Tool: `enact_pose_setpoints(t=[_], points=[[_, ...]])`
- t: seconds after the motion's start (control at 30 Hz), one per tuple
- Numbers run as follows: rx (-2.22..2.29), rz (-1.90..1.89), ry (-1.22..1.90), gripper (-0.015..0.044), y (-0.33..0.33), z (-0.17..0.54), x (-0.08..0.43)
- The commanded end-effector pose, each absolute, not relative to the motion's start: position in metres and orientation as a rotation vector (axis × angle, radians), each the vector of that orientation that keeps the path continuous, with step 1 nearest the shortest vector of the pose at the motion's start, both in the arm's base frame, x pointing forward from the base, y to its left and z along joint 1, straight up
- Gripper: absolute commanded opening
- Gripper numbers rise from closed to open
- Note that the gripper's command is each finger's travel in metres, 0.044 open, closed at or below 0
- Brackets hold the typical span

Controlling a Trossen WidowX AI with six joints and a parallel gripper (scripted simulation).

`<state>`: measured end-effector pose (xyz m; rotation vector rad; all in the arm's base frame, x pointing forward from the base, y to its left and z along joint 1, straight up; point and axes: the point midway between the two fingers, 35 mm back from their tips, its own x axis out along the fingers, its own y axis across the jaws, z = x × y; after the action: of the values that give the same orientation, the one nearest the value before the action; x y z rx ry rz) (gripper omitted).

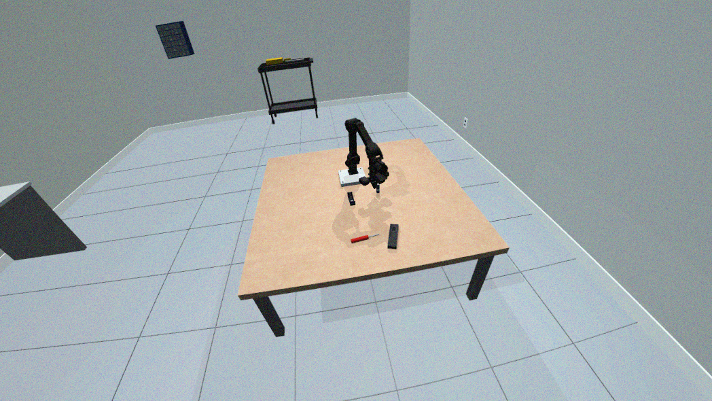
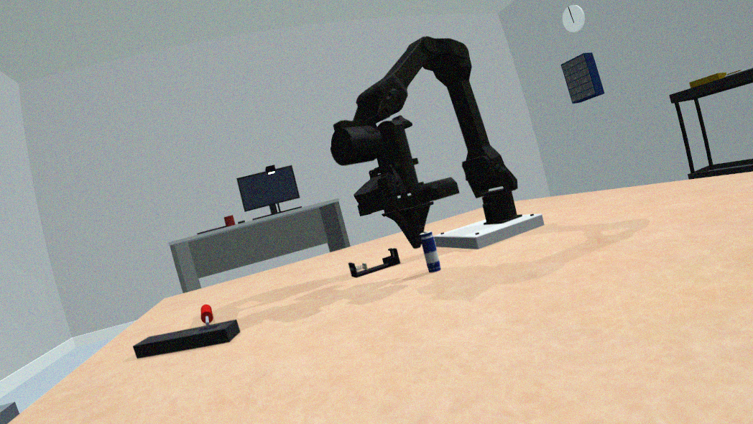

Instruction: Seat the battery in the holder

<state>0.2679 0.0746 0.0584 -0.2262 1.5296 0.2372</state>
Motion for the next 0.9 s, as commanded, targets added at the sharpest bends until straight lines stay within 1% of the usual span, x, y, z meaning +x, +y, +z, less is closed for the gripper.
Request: enact_pose_setpoints(t=[0.0, 0.87], points=[[-0.22, 0.238, 1.53, 0.0, 0.08, 0.058, 0.267], [-0.217, 0.242, 1.531, 0.0, 0.121, 0.058, 0.253]])
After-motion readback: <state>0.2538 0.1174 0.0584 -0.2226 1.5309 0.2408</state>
